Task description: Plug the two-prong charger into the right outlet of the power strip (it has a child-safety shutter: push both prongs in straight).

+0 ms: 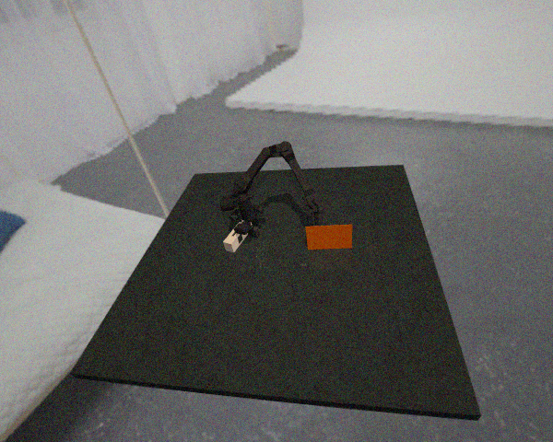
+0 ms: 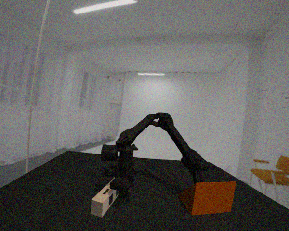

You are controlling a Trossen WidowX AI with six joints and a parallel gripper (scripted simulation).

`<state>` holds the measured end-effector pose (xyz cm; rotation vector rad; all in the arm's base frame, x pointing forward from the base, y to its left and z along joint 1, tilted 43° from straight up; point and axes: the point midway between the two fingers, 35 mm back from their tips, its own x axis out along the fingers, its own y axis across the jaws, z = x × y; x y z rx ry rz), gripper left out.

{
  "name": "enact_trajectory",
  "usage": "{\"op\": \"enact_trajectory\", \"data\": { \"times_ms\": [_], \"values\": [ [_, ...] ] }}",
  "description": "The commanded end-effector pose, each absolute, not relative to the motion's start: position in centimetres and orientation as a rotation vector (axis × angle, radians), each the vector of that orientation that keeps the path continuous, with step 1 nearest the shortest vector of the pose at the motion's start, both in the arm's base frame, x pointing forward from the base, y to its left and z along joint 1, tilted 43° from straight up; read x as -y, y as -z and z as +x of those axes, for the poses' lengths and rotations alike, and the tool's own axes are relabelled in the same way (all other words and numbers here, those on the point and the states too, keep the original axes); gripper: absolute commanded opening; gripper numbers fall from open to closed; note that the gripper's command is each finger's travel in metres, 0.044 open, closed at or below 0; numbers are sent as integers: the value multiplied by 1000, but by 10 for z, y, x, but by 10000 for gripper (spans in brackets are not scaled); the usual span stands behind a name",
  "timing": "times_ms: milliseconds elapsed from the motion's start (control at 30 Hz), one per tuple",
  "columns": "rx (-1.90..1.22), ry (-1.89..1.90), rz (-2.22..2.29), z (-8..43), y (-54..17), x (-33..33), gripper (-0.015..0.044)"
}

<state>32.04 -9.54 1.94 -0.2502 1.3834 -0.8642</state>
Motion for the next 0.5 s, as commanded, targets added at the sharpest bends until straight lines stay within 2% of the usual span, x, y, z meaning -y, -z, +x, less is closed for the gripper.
{"op": "enact_trajectory", "data": {
  "times_ms": [0,467],
  "values": [
    [-1385,863,-257,322,-20,96,0],
    [-1385,863,-257,326,-21,97,0]
  ]
}}
